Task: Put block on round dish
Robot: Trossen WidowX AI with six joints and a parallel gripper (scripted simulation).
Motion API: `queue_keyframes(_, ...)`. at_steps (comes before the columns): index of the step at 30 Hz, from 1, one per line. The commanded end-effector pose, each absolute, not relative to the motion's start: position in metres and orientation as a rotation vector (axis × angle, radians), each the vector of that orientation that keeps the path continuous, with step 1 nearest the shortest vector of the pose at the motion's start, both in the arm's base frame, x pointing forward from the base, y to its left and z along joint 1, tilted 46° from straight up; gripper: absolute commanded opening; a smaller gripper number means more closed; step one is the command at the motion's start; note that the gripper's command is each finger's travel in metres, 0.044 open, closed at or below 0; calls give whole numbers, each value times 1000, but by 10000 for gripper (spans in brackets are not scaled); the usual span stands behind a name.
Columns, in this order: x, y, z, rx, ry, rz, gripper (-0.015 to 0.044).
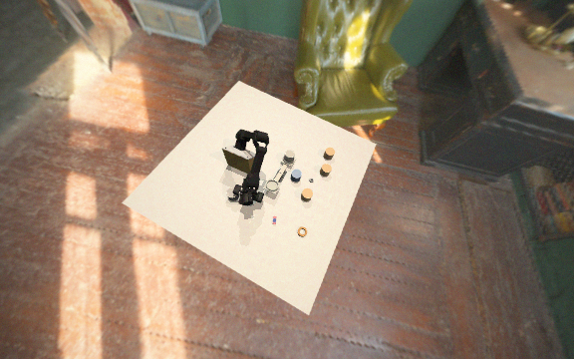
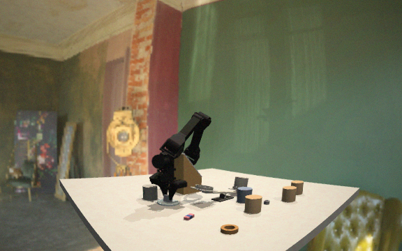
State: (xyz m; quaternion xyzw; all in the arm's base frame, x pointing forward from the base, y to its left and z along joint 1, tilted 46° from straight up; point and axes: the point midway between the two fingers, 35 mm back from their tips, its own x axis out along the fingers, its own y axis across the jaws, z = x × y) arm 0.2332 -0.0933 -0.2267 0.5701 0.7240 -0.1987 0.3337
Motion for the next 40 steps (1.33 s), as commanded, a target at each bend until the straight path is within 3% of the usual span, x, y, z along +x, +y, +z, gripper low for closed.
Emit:
queue_keyframes(1,233,-93,-227,1488,1889,-518,53)
queue_keyframes(16,235,-102,-218,1490,1890,-520,440)
queue_keyframes(29,243,-162,-156,1503,1880,-530,440)
queue_keyframes(40,243,-163,-154,1504,1879,-531,440)
